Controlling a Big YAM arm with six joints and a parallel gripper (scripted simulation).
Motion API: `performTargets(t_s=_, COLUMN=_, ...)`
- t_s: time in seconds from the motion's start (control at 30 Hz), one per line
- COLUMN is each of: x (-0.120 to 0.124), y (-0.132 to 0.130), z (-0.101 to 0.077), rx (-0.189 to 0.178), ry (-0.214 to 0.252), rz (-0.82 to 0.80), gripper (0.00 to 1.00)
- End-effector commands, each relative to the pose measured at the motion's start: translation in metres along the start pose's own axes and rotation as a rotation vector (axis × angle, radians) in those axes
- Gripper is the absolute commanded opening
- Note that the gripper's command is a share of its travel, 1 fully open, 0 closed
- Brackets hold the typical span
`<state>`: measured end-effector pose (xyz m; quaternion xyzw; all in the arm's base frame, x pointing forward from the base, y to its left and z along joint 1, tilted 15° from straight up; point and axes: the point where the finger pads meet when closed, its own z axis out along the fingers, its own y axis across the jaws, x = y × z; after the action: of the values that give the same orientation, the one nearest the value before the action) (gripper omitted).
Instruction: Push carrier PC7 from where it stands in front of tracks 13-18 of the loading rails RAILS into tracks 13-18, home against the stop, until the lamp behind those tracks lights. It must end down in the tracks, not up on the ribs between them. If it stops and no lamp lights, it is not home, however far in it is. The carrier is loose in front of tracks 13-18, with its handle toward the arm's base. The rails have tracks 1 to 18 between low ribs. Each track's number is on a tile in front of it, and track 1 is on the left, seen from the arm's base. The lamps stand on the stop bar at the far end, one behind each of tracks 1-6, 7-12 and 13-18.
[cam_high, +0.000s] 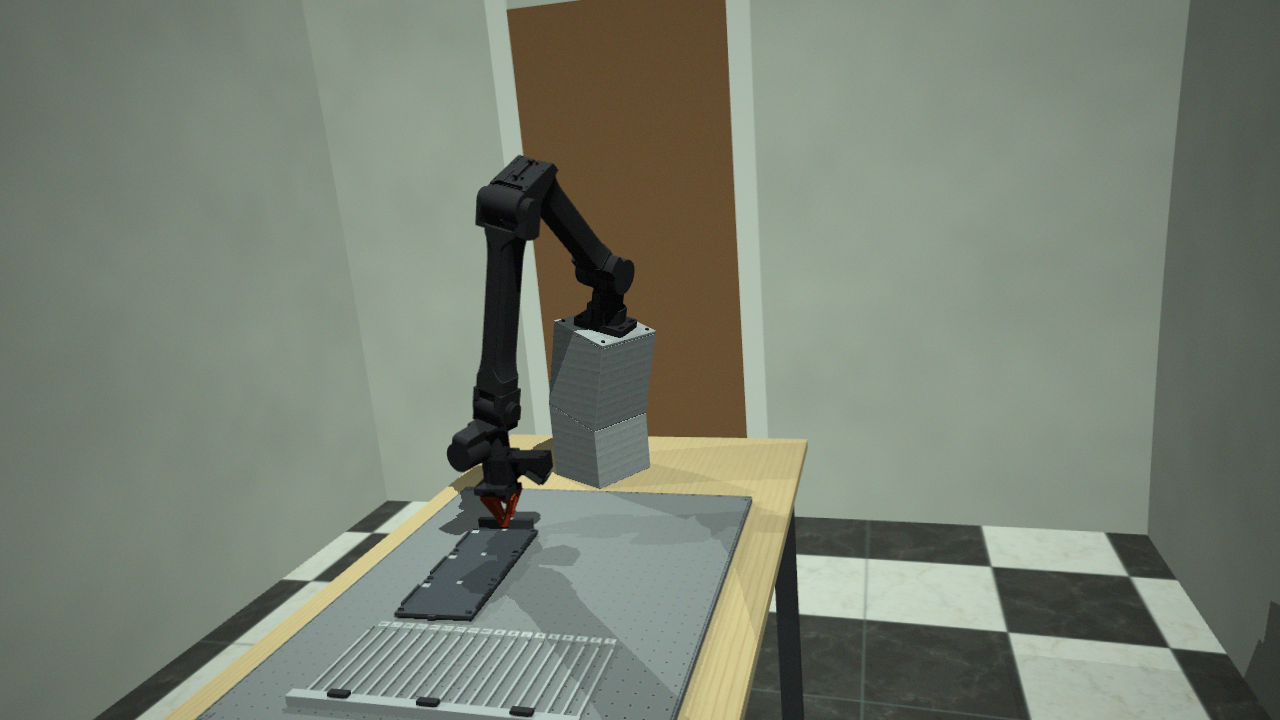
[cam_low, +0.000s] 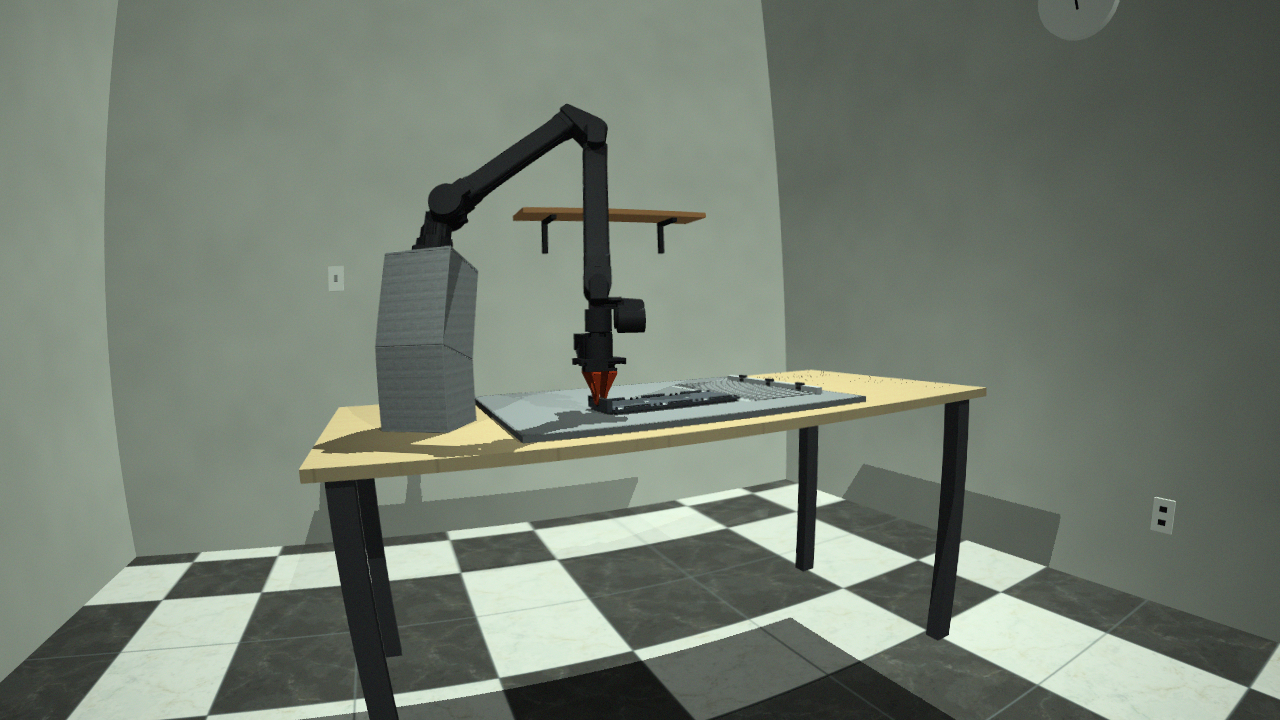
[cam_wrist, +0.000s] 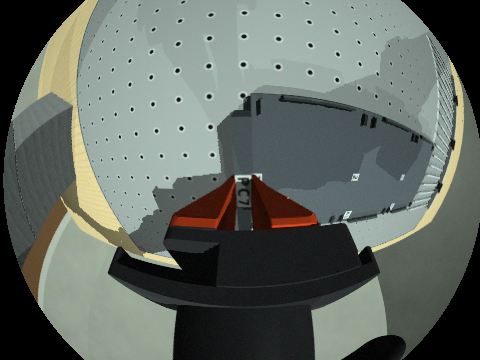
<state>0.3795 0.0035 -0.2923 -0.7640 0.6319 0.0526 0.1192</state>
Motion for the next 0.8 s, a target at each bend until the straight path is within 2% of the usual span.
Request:
performTargets(t_s=0.0, x=0.014, y=-0.008, z=0.003, rx=0.014, ry=0.011, rz=0.05, gripper=0.0)
performTargets(t_s=0.03, x=0.015, y=-0.012, z=0.003, rx=0.026, ry=0.014, rz=0.047, gripper=0.0)
performTargets(t_s=0.1, x=0.013, y=-0.011, z=0.003, rx=0.011, ry=0.01, rz=0.051, gripper=0.0)
performTargets(t_s=0.57, x=0.004, y=-0.029, z=0.005, rx=0.019, ry=0.01, rz=0.02, gripper=0.0)
performTargets(t_s=0.6, x=0.005, y=-0.033, z=0.004, rx=0.028, ry=0.013, rz=0.018, gripper=0.0)
performTargets(t_s=0.67, x=0.004, y=-0.032, z=0.004, rx=0.015, ry=0.009, rz=0.021, gripper=0.0)
performTargets(t_s=0.77, x=0.004, y=-0.037, z=0.003, rx=0.022, ry=0.011, rz=0.019, gripper=0.0)
